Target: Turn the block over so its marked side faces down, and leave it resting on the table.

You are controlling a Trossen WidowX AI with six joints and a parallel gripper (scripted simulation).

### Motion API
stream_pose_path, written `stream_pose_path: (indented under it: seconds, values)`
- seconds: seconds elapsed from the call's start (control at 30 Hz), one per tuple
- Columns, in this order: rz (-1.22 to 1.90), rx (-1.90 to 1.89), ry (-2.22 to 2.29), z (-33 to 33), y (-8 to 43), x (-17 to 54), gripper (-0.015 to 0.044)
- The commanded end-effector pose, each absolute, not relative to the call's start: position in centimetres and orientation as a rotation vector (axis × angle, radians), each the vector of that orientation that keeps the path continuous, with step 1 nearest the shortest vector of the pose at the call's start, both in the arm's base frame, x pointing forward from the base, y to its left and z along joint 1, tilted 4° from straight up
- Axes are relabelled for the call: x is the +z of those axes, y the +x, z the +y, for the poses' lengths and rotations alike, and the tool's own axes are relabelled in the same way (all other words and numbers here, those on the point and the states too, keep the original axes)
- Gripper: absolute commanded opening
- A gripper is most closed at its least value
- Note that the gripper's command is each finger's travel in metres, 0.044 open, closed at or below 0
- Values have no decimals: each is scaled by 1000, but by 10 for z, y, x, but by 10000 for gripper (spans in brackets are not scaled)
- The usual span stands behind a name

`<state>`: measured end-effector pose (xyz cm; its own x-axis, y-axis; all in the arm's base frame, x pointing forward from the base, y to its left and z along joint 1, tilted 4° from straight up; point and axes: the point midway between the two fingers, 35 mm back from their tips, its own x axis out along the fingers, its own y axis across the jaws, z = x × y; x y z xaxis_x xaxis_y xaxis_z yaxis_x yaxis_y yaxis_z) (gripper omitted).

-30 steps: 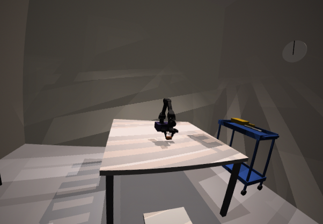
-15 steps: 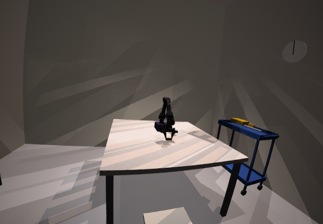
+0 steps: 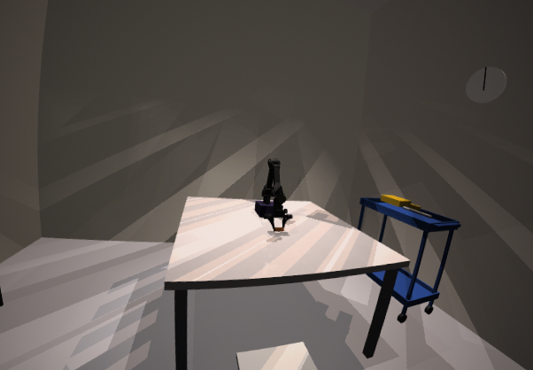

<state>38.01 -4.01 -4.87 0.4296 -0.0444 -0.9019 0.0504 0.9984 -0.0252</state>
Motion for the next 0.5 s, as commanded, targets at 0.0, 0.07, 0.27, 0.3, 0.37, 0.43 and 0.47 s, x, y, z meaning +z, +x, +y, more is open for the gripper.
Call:
stream_pose_path:
  seconds: [0.0,0.07,0.27,0.3,0.37,0.43,0.47]
  values:
    - [1055,-52,1,-40,379,-43,0]
    - [1027,-51,-1,-39,377,-42,0]
    - [1014,-51,-2,-39,376,-42,0]
    - [1007,-51,-2,-40,377,-43,0]
    - [980,-52,-1,-40,380,-47,0]
    - [951,-53,0,-40,383,-52,0]
    - [937,-54,0,-41,384,-54,0]
